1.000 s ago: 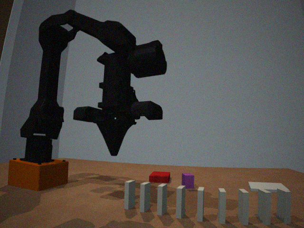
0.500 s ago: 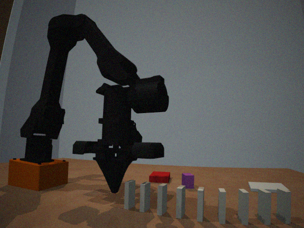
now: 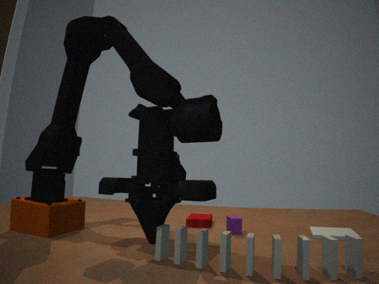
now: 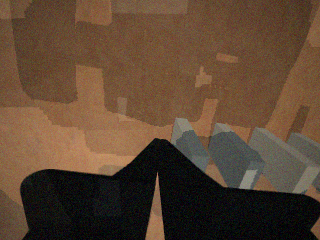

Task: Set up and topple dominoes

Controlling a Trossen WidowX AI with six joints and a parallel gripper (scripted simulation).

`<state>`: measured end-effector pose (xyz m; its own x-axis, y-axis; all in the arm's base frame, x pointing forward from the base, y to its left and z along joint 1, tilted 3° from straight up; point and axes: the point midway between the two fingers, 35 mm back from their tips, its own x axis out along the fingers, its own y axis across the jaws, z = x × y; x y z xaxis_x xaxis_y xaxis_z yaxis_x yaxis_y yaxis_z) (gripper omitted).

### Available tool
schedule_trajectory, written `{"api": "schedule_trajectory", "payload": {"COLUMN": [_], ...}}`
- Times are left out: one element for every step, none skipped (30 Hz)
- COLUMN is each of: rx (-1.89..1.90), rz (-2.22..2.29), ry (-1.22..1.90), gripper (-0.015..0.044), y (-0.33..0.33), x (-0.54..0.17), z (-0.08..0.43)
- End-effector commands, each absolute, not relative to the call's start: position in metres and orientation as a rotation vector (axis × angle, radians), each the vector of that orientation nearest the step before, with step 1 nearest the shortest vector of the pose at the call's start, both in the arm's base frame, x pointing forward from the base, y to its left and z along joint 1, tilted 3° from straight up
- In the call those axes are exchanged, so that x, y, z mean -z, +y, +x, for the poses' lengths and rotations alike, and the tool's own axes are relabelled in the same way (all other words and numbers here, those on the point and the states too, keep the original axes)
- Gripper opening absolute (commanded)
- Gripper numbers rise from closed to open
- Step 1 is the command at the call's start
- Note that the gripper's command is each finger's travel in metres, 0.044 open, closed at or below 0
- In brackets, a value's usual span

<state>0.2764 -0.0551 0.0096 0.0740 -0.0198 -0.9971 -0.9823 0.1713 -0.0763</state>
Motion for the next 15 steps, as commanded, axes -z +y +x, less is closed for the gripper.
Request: {"api": "schedule_trajectory", "payload": {"rx": [-1.027,-1.027,-1.027,-1.027,-1.027,-1.027,-1.019,-1.013,-1.001,-0.988,-0.972,-0.976,-0.991,-1.003,-1.013], "rz": [-1.119,-1.119,-1.119,-1.119,-1.119,-1.119,-1.123,-1.112,-1.093,-1.070,-1.044,-1.047,-1.069,-1.088,-1.102], "ry": [1.241,1.241,1.241,1.241,1.241,1.241,1.240,1.244,1.250,1.256,1.263,1.261,1.255,1.249,1.245], "gripper": [0.0000,0.0000,0.0000,0.0000,0.0000,0.0000,0.0000,0.0000,0.0000,0.0000,0.0000,0.0000,0.0000,0.0000,0.0000], "y": [-0.056,-0.056,-0.056,-0.056,-0.057,-0.057,-0.057,-0.057,-0.058,-0.060,-0.062,-0.062,-0.061,-0.060,-0.059], "x": [-0.008,-0.009,-0.009,-0.009,-0.009,-0.009,-0.011,-0.013,-0.017,-0.022,-0.029,-0.039,-0.048,-0.056,-0.062], "z": [0.285,0.287,0.288,0.290,0.292,0.293,0.286,0.286,0.287,0.288,0.289,0.292,0.297,0.301,0.303]}}
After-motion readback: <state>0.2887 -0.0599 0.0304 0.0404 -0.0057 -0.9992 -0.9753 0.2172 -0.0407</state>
